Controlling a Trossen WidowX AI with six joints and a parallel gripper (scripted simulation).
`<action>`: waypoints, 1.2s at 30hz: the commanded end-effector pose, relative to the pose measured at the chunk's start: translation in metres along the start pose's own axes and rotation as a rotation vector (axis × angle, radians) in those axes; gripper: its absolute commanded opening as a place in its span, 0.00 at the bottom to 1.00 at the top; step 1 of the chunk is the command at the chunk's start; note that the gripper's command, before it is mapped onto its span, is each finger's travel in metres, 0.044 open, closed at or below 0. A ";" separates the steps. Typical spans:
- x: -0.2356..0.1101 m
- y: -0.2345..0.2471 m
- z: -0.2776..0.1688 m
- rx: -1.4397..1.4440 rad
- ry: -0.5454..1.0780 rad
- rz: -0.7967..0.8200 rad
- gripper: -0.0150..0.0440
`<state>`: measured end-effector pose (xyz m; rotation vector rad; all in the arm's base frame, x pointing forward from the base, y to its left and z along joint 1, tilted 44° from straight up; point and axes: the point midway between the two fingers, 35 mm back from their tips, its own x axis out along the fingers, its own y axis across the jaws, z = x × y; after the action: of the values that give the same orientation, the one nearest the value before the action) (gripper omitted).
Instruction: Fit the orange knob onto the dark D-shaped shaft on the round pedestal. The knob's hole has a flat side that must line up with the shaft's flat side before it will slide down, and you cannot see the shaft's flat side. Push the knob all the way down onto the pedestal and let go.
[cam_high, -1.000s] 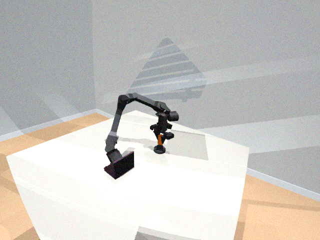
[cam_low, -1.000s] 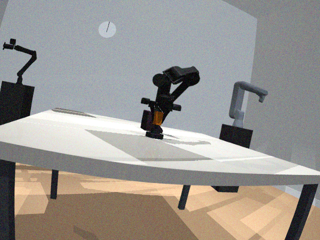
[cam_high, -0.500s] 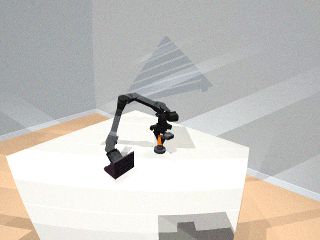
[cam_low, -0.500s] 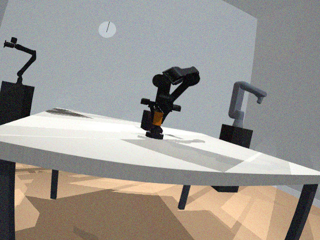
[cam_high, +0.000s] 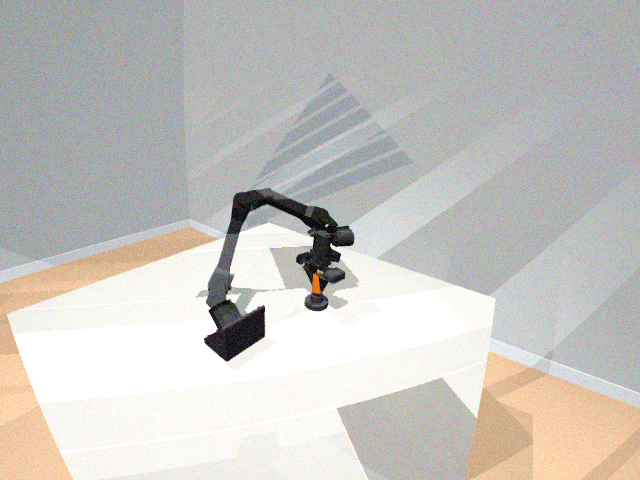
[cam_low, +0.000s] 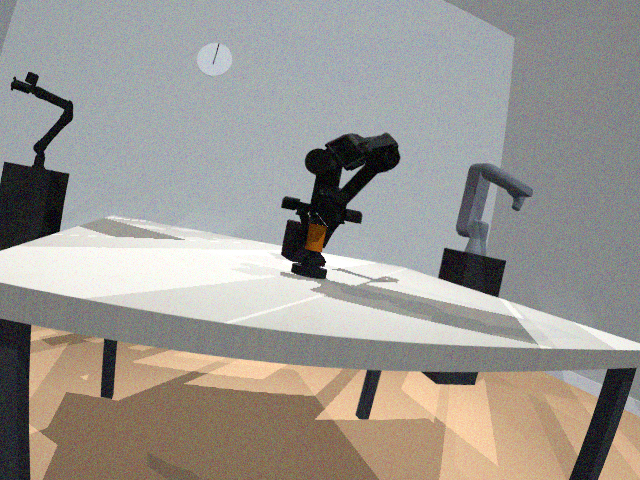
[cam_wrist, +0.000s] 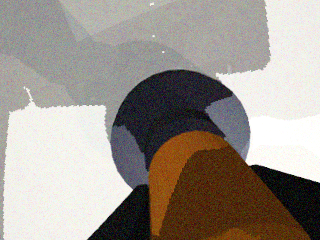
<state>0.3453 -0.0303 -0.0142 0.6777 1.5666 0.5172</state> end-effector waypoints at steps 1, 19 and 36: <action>0.000 0.000 0.000 -0.020 -0.001 0.001 0.25; 0.000 0.000 0.000 -0.020 -0.001 0.001 0.25; -0.006 0.000 0.000 0.053 -0.001 0.001 0.25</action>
<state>0.3446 -0.0317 -0.0111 0.6984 1.5768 0.5022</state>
